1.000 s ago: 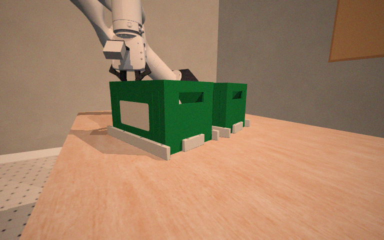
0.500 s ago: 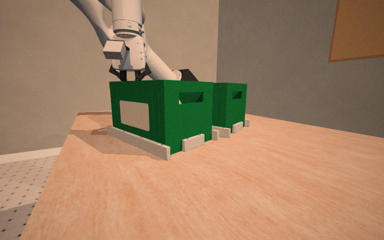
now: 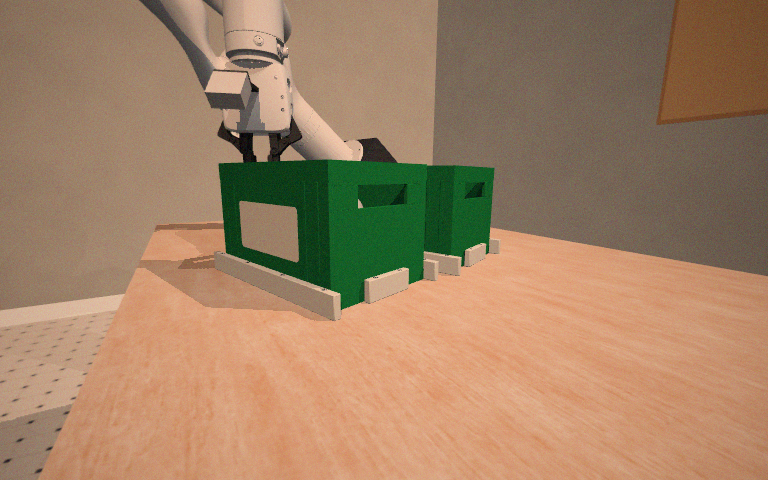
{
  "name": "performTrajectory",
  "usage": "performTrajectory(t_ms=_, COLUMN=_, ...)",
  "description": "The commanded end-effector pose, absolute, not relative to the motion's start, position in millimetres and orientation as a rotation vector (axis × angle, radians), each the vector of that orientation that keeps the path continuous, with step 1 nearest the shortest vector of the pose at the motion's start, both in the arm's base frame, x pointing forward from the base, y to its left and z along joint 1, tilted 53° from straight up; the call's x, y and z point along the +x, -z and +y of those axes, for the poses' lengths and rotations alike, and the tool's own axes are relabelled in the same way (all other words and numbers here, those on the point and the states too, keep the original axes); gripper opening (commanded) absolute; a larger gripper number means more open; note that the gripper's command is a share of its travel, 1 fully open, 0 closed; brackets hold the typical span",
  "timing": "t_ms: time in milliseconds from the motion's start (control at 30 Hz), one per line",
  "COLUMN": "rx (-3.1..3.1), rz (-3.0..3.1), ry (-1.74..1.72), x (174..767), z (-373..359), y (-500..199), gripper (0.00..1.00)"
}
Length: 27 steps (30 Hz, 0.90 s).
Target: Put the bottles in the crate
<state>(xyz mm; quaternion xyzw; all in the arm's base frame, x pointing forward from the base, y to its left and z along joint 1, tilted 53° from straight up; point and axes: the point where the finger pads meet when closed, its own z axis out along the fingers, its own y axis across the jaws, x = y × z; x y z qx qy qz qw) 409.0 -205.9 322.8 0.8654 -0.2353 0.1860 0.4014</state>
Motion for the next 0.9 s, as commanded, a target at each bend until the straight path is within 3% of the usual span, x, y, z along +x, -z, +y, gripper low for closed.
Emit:
performTrajectory(t_ms=0, rx=2.188, rz=-0.595, ry=-0.472, x=408.3, z=-199.2, y=-328.3, gripper=0.0)
performTrajectory(t_ms=867, rx=2.188, rz=-0.595, ry=-0.472, x=403.2, z=-169.2, y=-351.6, gripper=0.0)
